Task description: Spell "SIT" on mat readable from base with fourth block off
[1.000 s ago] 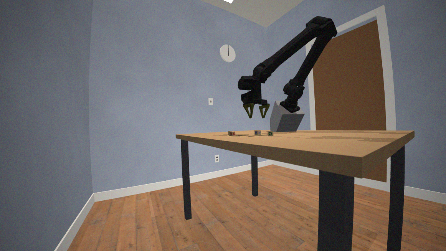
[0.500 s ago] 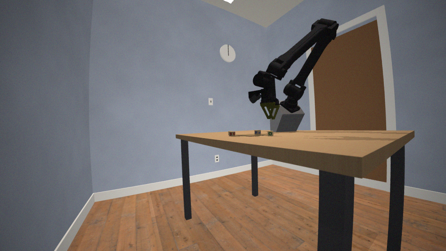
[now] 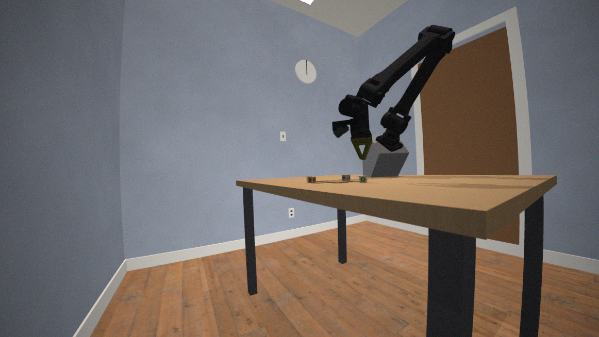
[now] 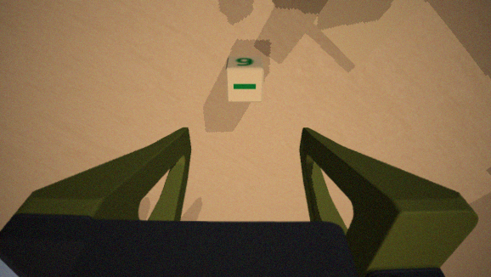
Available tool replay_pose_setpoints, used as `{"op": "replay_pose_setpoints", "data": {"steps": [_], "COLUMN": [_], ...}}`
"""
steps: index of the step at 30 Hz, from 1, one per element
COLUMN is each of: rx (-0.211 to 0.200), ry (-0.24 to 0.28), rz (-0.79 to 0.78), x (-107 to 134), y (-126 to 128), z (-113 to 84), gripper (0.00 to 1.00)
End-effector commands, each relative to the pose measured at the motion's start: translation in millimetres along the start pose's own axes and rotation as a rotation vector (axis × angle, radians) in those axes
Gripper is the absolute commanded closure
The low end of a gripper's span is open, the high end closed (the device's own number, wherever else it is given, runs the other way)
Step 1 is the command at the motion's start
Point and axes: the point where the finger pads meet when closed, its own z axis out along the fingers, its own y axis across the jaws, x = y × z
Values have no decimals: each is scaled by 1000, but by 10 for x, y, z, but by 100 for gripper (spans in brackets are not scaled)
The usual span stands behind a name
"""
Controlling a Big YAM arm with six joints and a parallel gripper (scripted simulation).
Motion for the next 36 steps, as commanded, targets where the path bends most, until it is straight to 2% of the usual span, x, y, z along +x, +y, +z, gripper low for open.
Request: {"op": "replay_pose_setpoints", "data": {"steps": [1,23,36], "rx": [-27,-27,0], "ry": [-14,-14,-2], "rz": [-39,-32,-8], "x": [14,15,5], "y": [135,134,37], "z": [-91,-86,83], "gripper": [42,42,42]}}
